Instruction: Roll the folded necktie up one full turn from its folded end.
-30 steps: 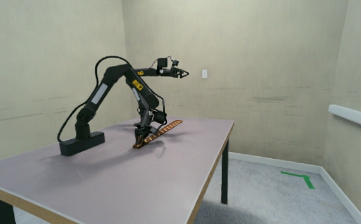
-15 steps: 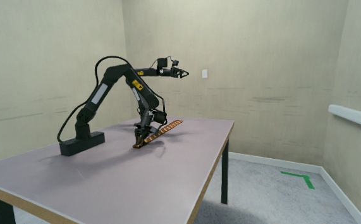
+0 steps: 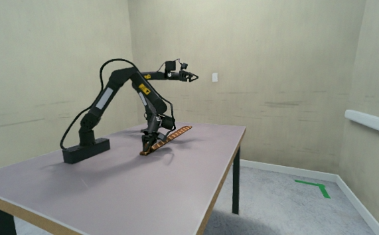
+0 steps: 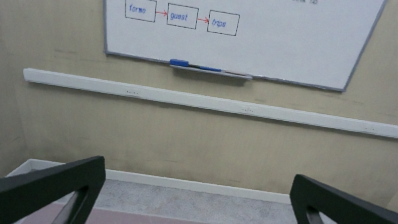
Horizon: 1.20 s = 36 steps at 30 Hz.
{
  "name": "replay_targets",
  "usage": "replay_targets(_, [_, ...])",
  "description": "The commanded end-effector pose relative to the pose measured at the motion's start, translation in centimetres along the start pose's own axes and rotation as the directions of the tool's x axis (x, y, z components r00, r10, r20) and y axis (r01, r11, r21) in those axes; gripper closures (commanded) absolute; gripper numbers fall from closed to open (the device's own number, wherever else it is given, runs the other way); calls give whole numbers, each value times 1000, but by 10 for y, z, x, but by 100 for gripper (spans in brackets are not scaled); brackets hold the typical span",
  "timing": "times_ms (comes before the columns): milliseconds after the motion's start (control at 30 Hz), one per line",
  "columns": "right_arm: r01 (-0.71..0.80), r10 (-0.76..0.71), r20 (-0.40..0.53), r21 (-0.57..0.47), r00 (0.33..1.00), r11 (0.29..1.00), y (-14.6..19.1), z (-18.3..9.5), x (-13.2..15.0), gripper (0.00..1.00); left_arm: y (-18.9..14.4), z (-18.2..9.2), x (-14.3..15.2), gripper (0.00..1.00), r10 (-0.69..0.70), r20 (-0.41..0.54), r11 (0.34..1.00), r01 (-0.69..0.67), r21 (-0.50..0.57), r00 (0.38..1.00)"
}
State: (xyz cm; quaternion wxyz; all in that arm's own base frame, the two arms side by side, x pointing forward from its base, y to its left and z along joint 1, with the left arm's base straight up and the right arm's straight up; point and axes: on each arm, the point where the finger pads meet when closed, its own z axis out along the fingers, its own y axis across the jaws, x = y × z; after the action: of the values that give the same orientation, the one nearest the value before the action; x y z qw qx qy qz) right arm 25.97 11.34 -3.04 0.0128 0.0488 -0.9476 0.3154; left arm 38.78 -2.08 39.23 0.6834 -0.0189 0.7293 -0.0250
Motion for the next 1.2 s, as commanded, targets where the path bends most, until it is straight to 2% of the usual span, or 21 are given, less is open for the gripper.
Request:
replay_targets(0, [0, 0, 46, -12, 999, 1000, 3, -7, -7, 91, -1, -1, -28, 0, -11, 75, 1000, 11, 10, 997])
replay_targets(500, [0, 0, 46, -12, 999, 1000, 1, -9, -6, 81, -1, -1, -28, 0, -11, 75, 1000, 11, 10, 997])
replay_targets(1167, [3, 3, 43, -142, 999, 990, 1, -35, -5, 81, -1, -1, -28, 0, -11, 75, 1000, 11, 10, 997])
